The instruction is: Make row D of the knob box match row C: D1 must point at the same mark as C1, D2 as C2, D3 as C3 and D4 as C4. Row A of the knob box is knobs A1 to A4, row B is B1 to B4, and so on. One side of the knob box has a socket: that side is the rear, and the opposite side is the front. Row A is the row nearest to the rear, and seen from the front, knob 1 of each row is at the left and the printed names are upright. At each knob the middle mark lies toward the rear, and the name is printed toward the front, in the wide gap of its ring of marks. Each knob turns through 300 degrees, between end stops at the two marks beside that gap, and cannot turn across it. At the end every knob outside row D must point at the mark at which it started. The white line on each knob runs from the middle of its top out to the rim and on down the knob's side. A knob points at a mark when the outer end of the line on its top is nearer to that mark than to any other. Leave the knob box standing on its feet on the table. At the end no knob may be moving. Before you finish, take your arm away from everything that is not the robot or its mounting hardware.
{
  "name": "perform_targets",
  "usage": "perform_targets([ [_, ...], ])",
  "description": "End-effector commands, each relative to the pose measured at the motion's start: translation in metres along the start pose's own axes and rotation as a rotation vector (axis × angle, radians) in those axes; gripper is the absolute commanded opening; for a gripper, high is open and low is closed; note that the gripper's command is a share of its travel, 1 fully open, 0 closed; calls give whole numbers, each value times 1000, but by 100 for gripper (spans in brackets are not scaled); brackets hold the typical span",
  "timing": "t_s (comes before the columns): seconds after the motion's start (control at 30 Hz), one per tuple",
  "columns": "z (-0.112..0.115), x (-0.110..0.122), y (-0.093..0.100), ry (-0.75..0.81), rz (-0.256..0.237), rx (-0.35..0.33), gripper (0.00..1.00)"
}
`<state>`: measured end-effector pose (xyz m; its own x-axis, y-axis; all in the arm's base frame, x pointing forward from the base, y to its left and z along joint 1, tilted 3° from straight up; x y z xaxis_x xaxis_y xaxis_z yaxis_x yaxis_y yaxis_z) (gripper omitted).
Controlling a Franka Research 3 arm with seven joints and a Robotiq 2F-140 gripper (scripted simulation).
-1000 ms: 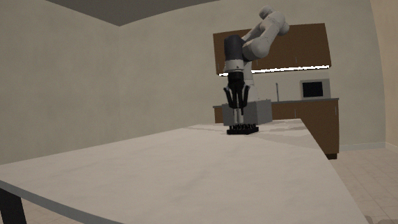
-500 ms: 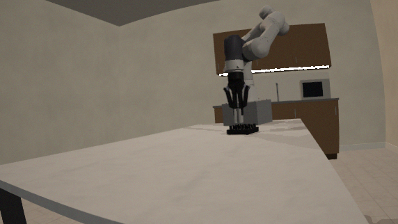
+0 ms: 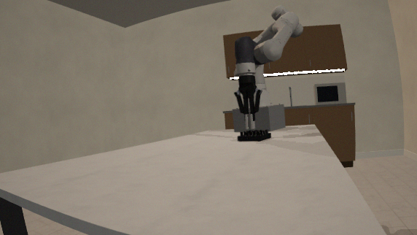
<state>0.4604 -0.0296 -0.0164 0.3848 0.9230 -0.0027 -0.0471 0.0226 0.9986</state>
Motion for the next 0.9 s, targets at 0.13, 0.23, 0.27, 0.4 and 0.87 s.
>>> perform_targets([
  [0.13,0,0,-3,1,0,-2,12],
  [0.23,0,0,-5,1,0,-2,12],
  [0.27,0,0,-6,1,0,-2,12],
  [0.4,0,0,-9,1,0,-2,12],
  [0.87,0,0,-14,1,0,-2,12],
])
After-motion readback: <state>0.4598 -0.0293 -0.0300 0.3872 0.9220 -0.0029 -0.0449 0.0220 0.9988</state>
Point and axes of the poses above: the point where the finger pads meet when closed, its own y axis back along the fingers, its own x axis across the jaws, z = x × y, the point moved 3 cm from there along y, back along the fingers, and after that the axes turned 3 degrees about -y, right-handed, at the moved point
